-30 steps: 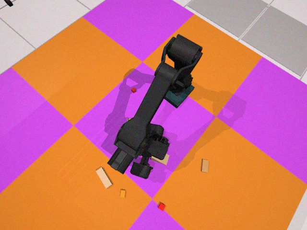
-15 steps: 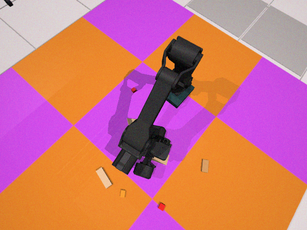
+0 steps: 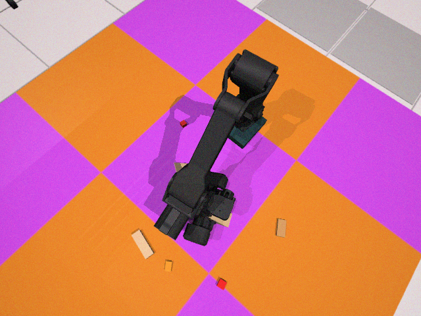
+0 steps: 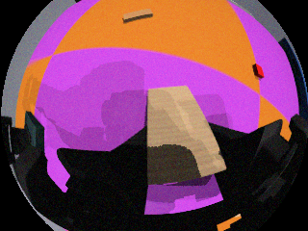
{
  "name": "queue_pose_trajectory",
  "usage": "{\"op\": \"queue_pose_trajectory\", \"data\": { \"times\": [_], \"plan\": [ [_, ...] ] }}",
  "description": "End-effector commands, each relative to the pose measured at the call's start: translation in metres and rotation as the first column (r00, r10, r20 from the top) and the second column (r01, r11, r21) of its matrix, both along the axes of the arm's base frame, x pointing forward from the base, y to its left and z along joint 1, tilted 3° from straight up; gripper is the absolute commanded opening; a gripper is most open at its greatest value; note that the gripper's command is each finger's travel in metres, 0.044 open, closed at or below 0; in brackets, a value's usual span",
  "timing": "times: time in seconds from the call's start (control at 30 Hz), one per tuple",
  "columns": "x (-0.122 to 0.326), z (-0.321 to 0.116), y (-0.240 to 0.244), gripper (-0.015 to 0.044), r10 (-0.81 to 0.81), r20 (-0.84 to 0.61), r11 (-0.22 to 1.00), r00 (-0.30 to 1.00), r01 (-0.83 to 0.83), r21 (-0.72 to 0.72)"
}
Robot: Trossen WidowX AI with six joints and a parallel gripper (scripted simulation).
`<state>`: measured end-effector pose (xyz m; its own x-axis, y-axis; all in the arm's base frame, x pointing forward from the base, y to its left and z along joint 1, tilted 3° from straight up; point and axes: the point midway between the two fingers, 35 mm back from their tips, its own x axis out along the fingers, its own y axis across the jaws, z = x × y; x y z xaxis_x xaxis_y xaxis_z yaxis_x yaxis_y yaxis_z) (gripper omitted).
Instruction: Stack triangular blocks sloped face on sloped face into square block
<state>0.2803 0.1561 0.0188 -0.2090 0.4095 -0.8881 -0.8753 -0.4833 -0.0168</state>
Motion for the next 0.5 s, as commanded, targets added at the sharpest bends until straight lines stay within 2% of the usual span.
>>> {"op": "queue_pose_trajectory", "data": {
  "times": [0.0, 0.03, 0.23, 0.47],
  "plan": [
    [-0.001, 0.000, 0.000, 0.0026, -0.003, -0.005, 1.000, 1.000, 0.003, 0.002],
    [-0.001, 0.001, 0.000, 0.0000, -0.002, -0.003, 1.000, 1.000, 0.002, 0.001],
    [-0.001, 0.003, 0.000, 0.0000, 0.000, 0.005, 1.000, 1.000, 0.000, -0.012],
    [-0.005, 0.012, 0.008, 0.0000, 0.005, 0.091, 0.986, 0.996, 0.011, -0.169]
  ]
}}
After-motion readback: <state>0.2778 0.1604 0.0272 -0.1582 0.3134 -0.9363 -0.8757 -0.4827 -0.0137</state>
